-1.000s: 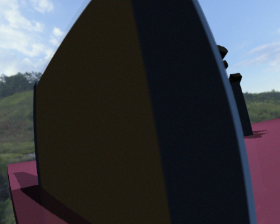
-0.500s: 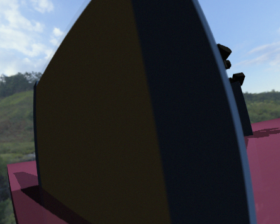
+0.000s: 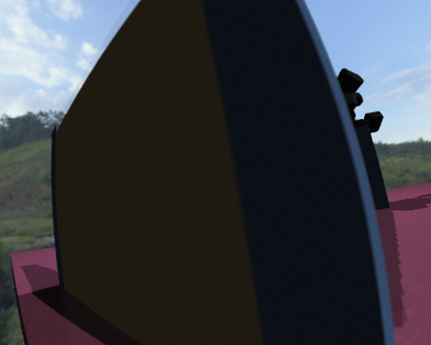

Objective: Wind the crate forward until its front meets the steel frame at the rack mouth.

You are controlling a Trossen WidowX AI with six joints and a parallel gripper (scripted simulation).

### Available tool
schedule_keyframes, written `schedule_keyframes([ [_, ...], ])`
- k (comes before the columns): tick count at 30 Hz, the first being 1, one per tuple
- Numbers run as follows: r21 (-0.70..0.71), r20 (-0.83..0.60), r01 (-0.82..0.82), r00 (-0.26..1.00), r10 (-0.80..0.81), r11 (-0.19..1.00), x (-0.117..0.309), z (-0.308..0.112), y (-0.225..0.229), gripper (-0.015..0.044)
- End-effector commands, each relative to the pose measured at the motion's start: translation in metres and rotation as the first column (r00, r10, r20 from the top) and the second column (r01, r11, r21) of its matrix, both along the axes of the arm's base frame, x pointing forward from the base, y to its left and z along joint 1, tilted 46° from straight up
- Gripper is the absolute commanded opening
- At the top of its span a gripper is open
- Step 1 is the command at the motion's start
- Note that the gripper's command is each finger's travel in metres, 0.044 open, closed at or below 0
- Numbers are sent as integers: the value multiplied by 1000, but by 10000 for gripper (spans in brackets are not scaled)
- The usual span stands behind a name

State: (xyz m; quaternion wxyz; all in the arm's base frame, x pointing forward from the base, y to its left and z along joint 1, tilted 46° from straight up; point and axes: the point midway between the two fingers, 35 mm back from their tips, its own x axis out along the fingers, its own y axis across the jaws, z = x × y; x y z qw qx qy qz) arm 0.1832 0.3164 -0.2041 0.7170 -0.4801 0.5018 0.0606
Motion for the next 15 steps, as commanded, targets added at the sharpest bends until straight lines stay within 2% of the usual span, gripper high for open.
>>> schedule_keyframes([
  [1,-7,-36,-1,999,1,1000,-16,-6,-1,0],
  [15,-7,-38,-1,999,1,1000,-33,-10,0,0],
])
